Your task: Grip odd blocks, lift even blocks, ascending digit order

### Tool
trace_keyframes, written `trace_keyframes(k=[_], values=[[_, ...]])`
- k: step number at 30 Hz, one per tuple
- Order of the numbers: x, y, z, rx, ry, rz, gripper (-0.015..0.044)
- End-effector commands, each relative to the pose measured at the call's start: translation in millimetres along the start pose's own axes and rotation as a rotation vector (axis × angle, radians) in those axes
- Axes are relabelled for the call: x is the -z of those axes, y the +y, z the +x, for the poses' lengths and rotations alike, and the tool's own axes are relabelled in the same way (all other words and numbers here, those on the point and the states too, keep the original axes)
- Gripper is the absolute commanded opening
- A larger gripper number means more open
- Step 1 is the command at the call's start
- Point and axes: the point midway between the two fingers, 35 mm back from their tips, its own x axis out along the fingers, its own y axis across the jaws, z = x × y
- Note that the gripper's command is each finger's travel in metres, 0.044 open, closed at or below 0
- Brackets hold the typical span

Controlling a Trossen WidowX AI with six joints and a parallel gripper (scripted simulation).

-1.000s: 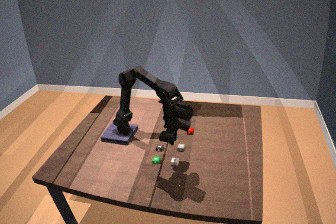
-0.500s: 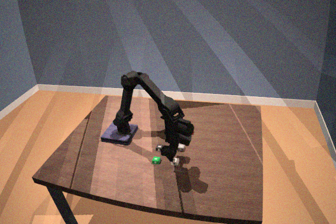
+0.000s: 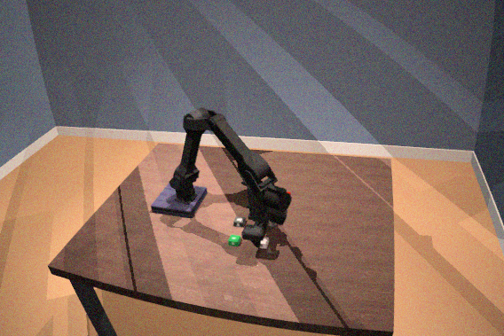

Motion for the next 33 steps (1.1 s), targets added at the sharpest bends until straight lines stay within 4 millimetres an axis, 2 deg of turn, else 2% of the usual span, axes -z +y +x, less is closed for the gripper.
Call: trace_keyframes(k=[1, 3, 14, 33], values=[[2.8, 1.5, 8.5, -0.005, 0.01, -0.003, 0.04], [2.8, 1.5, 9.5, -0.005, 0.01, -0.003, 0.04], [2.8, 1.5, 9.5, -0.005, 0.01, -0.003, 0.012], [2.8, 1.5, 9.5, -0.005, 0.01, -0.003, 0.012]])
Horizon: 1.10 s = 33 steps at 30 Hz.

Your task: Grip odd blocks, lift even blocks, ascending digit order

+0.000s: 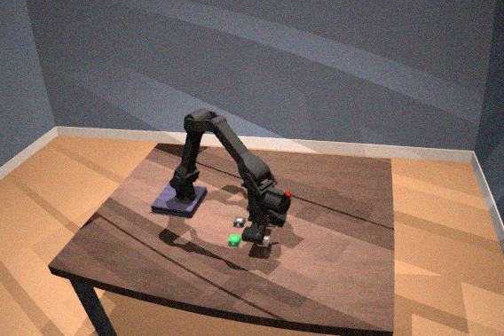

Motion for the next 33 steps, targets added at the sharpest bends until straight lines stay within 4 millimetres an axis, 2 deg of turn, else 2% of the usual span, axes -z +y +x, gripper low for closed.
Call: trace_keyframes(k=[1, 17, 27, 28, 31, 33], values=[[0.3, 0.3, 0.8, -0.001, 0.001, -0.002, 0.012], [0.3, 0.3, 0.8, -0.001, 0.001, -0.002, 0.012], [0.3, 0.3, 0.8, -0.001, 0.001, -0.002, 0.0383], [0.3, 0.3, 0.8, -0.001, 0.001, -0.002, 0.04], [0.1, 0.2, -2.1, -0.001, 0.001, -0.002, 0.04], [-0.3, 0.0, -23.8, 0.0, 0.001, -0.002, 0.04]])
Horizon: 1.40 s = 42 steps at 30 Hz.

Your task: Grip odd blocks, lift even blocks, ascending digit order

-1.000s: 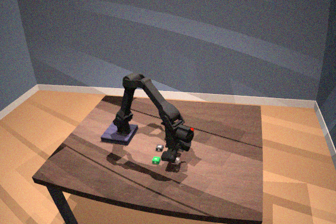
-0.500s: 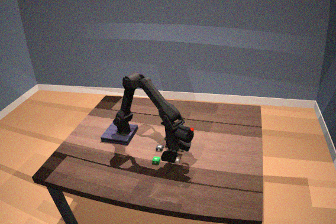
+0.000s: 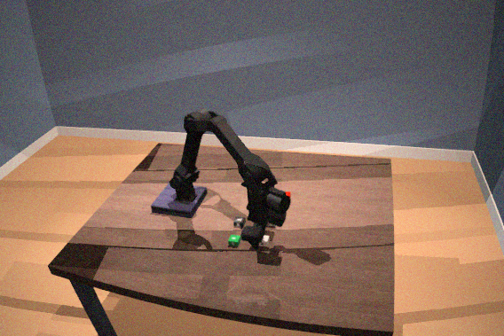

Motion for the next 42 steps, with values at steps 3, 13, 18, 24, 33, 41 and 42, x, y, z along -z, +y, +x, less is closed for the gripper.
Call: trace_keyframes(k=[3, 13, 18, 24, 33, 41, 42], values=[[-2.2, -1.0, -32.5, 0.007, -0.014, -0.003, 0.04], [-2.3, -1.1, -104.8, 0.008, -0.015, -0.003, 0.0216], [-1.2, -0.5, -113.4, 0.008, -0.014, -0.003, 0.012], [-1.2, -0.5, -113.4, 0.008, -0.014, -0.003, 0.012], [1.9, 125.6, -116.9, -0.003, -0.014, -0.003, 0.012], [53.6, 235.7, -115.7, -0.015, -0.01, -0.002, 0.012], [62.7, 246.7, -115.2, -0.016, -0.009, -0.002, 0.012]])
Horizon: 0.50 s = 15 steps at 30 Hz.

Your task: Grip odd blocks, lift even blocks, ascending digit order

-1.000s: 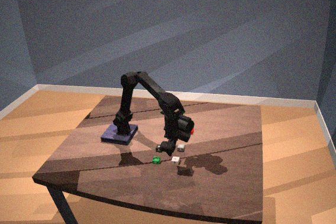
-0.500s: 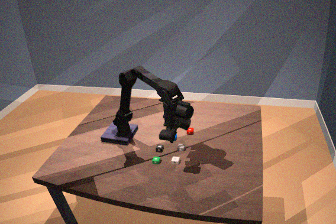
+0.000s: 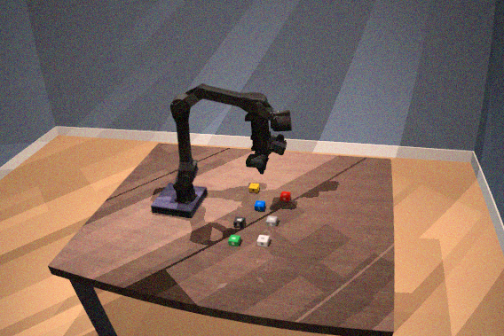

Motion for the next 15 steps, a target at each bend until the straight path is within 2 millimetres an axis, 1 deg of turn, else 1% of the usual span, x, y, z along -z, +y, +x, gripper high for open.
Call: trace_keyframes(k=[1, 3, 4, 7, 8, 9, 10, 13, 14, 15], values=[[31.9, 36.4, 2.1, -0.002, 0.004, 0.006, 0.012], [49.9, 53.4, 3.5, -0.005, 0.005, 0.006, 0.012], [54.9, 57.6, 3.9, -0.006, 0.006, 0.006, 0.012], [56.5, 58.9, 4.0, -0.006, 0.006, 0.006, 0.012], [56.2, 59.1, 6.2, -0.006, 0.006, 0.006, 0.0146], [55.4, 59.6, 12.8, -0.006, 0.006, 0.006, 0.0172], [54.5, 60.2, 23.7, -0.006, 0.006, 0.006, 0.0199], [54.8, 60.4, 66.2, -0.006, 0.006, 0.006, 0.0278], [56.0, 59.9, 76.8, -0.006, 0.006, 0.006, 0.0304], [56.9, 59.5, 83.0, -0.006, 0.006, 0.006, 0.033]])
